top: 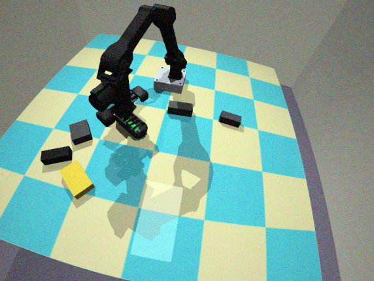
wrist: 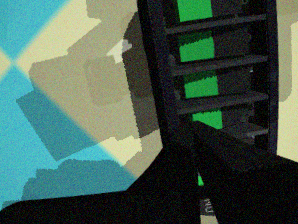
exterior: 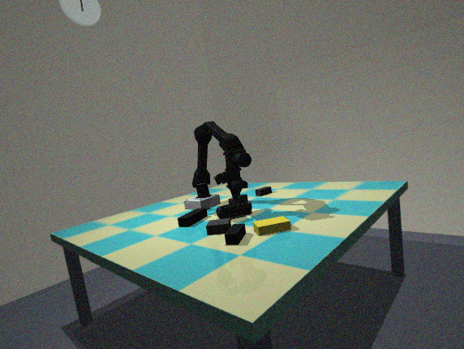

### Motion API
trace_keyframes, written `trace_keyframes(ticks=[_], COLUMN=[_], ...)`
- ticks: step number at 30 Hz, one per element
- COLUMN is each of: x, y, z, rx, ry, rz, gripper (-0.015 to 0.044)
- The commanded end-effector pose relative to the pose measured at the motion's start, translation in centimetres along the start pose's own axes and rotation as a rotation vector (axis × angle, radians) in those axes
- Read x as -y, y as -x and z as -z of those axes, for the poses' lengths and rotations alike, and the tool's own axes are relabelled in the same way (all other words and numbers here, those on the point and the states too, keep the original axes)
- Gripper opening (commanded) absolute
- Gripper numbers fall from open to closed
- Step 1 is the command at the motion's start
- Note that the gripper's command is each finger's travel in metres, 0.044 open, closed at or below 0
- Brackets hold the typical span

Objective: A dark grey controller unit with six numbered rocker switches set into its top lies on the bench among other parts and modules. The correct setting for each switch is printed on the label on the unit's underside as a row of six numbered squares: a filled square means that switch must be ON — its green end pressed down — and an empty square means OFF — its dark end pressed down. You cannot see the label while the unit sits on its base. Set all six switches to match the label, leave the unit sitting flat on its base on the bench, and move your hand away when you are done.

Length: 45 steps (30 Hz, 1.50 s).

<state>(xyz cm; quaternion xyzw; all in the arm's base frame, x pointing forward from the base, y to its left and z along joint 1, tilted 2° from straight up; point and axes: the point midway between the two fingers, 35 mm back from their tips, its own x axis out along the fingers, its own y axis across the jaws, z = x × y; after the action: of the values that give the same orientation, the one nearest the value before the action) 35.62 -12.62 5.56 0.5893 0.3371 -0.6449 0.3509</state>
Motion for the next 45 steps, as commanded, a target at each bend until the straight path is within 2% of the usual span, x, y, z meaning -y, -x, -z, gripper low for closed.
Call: trace_keyframes(ticks=[1,17,33,45], x=[1.5,8.4,8.0,2.6], y=[0.2,-1.0,-1.0,0.9], z=[1.2,4.4,4.2,-3.2], rx=[0.0,-0.07,-0.065,-0.036], ry=[-0.006,-0.022,-0.015,0.0], rz=[-0.079,-0.339,-0.322,-0.107], gripper=[0.0,0.0,0.0,0.0])
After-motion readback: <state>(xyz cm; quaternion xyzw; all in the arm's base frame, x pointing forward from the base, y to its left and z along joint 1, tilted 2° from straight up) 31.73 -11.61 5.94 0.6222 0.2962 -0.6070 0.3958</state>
